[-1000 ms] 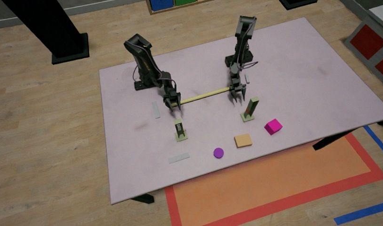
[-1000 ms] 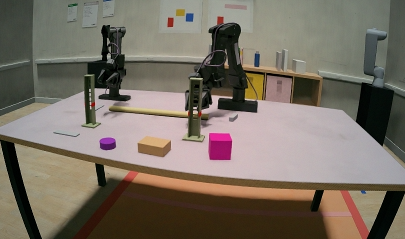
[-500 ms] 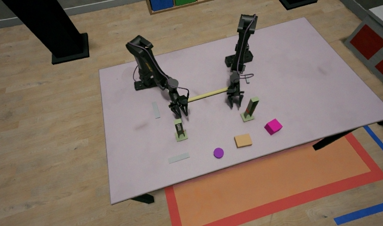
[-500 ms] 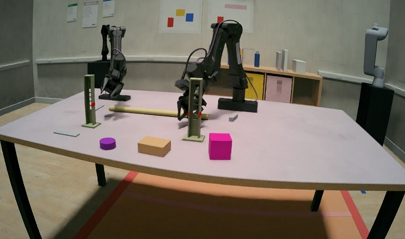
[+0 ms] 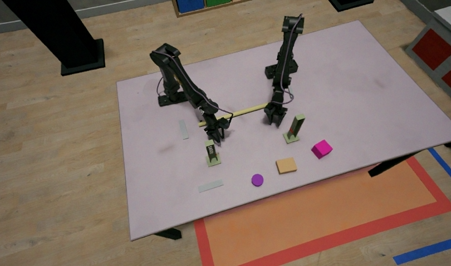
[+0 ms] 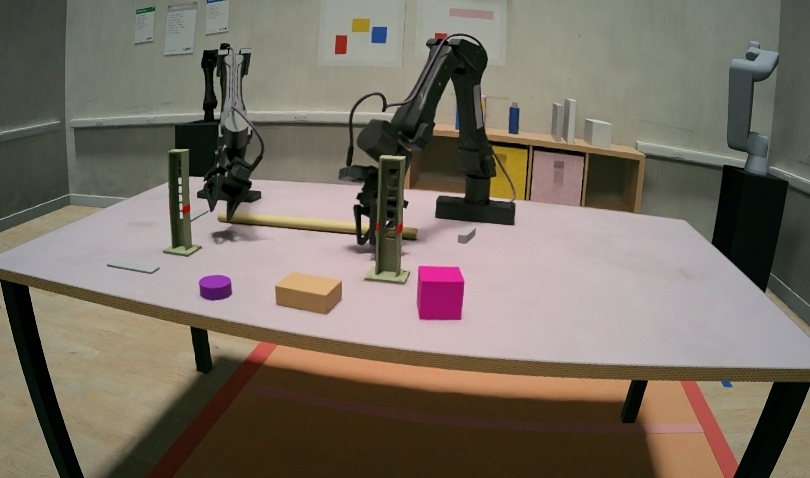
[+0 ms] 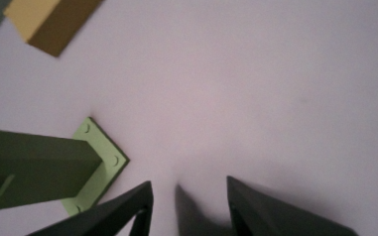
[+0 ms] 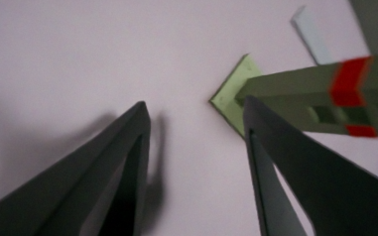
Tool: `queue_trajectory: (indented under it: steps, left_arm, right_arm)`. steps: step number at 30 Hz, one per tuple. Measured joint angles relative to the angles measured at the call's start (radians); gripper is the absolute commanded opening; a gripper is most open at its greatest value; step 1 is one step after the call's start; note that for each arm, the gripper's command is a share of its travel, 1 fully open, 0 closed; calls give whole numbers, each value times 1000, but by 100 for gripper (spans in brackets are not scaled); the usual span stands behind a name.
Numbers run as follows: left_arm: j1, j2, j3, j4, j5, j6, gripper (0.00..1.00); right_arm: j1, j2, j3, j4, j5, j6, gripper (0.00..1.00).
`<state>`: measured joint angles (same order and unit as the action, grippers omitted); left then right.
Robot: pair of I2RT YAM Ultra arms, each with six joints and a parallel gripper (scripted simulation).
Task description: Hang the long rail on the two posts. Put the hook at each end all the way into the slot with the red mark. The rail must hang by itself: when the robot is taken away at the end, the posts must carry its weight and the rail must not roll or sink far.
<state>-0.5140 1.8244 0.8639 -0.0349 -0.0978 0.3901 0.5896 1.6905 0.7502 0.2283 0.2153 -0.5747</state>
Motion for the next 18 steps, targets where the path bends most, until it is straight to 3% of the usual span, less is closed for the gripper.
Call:
queue_trajectory:
  steps: [18]
  left_arm:
    - [4,-3,282,-709,175,272,48]
  right_arm:
    - [-29,95,317,-748,-221,-258,48]
